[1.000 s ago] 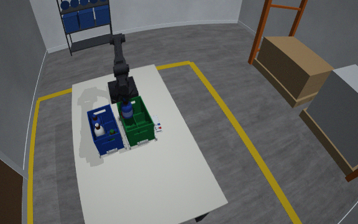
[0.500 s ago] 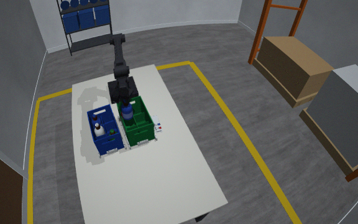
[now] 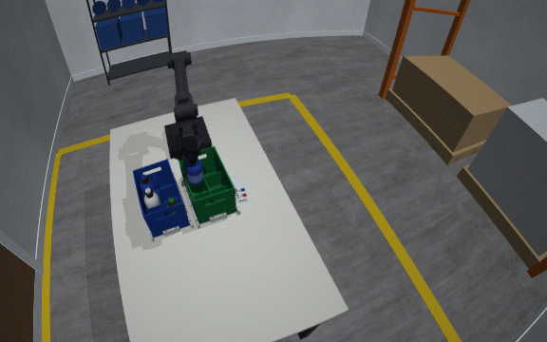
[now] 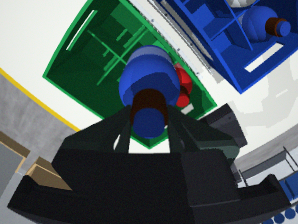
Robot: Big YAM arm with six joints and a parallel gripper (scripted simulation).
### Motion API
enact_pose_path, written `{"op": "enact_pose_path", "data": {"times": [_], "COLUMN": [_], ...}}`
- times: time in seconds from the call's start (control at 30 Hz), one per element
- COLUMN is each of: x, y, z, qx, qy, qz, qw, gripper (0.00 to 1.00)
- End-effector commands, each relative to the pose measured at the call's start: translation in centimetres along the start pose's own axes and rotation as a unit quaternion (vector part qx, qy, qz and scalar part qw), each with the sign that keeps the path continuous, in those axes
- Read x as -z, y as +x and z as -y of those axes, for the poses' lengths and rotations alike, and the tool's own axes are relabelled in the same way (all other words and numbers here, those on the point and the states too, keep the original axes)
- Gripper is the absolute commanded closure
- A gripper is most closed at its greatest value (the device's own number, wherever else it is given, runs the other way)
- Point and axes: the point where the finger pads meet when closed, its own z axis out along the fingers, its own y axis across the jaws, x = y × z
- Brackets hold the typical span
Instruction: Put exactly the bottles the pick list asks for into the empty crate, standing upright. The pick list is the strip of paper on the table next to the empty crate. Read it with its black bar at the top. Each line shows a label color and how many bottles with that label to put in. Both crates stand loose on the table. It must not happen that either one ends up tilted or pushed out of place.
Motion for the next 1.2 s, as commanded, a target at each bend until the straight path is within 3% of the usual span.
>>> {"op": "enact_pose_path", "data": {"times": [0.0,0.07,0.13,0.2,0.33,0.4,0.43,0.57,0.67,0.77,0.87,0.97,1.0,1.17], "x": [3.2,3.0,1.5,2.5,1.0,1.0,3.0,2.7,0.1,1.4,-0.6,-0.5,1.5,1.1], "y": [-0.5,-0.8,-0.1,-0.6,-0.2,-0.2,-0.8,-1.4,-0.1,-0.9,-0.1,-0.2,-0.9,-1.5], "z": [-0.2,-0.3,0.2,-0.2,0.2,0.2,-0.3,-0.6,0.1,-0.6,0.1,0.0,-0.5,-0.9], "qx": [0.0,0.0,0.0,0.001,0.001,0.001,0.001,0.0,0.002,0.002,0.002,0.002,0.002,0.002], "qy": [-0.025,-0.028,-0.018,-0.025,-0.019,-0.019,-0.028,-0.034,-0.019,-0.03,-0.017,-0.019,-0.028,-0.035], "qz": [0.035,0.039,0.026,0.035,0.027,0.027,0.039,0.05,0.025,0.041,0.025,0.027,0.039,0.049], "qw": [0.999,0.999,1.0,0.999,0.999,0.999,0.999,0.998,1.0,0.999,1.0,0.999,0.999,0.998], "gripper": [1.0,1.0,1.0,1.0,1.0,1.0,1.0,1.0,1.0,1.0,1.0,1.0,1.0,1.0]}}
